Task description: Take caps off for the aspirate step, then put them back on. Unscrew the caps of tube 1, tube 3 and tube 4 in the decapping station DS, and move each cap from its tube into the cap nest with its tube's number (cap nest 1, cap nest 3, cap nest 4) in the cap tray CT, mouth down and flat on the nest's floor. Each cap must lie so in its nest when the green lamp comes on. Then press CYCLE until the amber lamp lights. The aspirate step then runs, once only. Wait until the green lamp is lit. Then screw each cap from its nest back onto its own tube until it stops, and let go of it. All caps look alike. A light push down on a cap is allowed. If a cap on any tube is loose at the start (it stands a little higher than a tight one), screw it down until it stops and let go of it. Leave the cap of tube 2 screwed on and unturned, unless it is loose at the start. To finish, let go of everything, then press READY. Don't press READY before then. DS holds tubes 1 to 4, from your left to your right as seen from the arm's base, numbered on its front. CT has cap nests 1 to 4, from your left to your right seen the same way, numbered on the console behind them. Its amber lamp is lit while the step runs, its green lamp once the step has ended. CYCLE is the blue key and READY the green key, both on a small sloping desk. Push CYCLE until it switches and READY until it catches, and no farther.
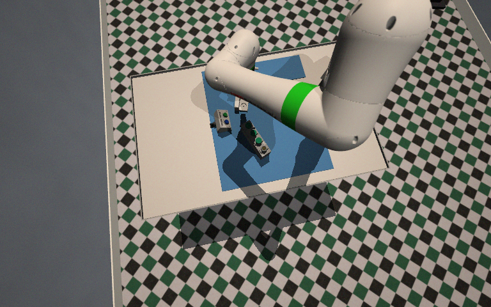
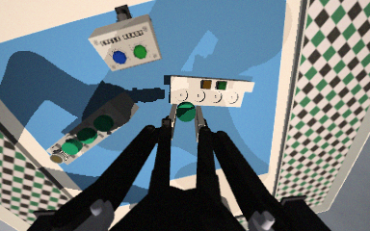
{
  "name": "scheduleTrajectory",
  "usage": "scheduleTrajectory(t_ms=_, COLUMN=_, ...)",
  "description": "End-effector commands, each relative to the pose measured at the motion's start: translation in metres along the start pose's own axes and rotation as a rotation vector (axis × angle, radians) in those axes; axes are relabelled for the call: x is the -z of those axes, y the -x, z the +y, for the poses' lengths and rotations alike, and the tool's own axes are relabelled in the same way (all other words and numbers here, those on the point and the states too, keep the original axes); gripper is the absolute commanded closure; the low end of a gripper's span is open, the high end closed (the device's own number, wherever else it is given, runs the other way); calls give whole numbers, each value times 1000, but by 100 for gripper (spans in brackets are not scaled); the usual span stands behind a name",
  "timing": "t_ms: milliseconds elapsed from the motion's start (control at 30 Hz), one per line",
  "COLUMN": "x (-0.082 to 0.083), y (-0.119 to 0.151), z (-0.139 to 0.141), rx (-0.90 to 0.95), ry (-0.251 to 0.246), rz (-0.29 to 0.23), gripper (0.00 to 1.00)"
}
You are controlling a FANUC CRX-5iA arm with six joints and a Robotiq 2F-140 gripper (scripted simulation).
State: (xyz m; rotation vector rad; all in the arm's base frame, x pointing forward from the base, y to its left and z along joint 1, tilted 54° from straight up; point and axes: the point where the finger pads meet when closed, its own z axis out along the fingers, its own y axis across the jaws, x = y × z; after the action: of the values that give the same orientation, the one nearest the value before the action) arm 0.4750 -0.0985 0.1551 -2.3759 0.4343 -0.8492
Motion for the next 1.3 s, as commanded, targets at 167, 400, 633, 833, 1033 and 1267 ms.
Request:
scheduleTrajectory(t_ms=167, x=-2, y=6, z=5, rx=11, ry=-103, rz=-39, gripper=100)
scheduleTrajectory(t_ms=400, x=-12, y=6, z=4, rx=11, ry=-103, rz=-39, gripper=100)
scheduleTrajectory(t_ms=633, x=-47, y=8, z=0, rx=11, ry=-103, rz=-39, gripper=100)
scheduleTrajectory(t_ms=833, x=-72, y=9, z=-2, rx=11, ry=-103, rz=-39, gripper=100)
scheduleTrajectory(t_ms=1033, x=-97, y=9, z=-5, rx=11, ry=-103, rz=-39, gripper=100)
scheduleTrajectory(t_ms=1267, x=-130, y=10, z=-8, rx=11, ry=-103, rz=-39, gripper=100)
